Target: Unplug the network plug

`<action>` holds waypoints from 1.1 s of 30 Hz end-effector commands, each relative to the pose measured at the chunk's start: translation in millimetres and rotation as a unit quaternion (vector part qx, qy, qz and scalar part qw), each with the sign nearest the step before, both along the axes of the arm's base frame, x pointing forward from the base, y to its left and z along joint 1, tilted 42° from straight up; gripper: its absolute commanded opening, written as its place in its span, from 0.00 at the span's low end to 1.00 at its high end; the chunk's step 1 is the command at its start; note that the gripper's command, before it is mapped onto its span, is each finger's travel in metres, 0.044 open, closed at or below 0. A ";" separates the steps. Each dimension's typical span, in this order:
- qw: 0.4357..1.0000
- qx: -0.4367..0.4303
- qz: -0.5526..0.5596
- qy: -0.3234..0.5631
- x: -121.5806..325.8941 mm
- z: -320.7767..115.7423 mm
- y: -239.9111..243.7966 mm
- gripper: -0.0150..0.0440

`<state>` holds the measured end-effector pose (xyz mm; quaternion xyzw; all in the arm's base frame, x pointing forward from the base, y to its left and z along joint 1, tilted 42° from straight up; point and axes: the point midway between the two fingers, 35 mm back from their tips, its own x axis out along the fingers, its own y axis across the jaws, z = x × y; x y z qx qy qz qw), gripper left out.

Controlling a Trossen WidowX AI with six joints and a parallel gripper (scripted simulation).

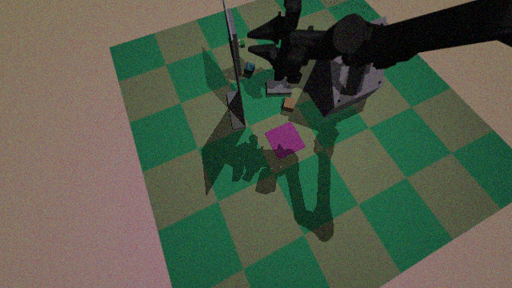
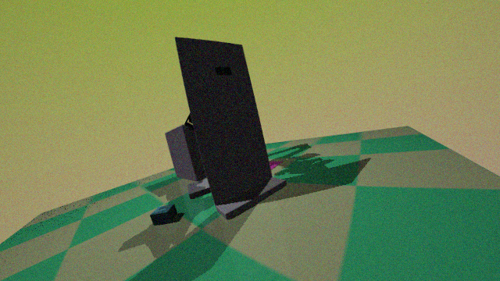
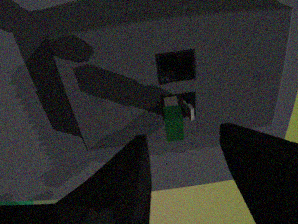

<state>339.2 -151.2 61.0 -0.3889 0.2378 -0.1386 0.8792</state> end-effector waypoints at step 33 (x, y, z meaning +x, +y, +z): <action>1.000 0.000 -0.001 -0.001 19.4 -4.0 -5.0 0.25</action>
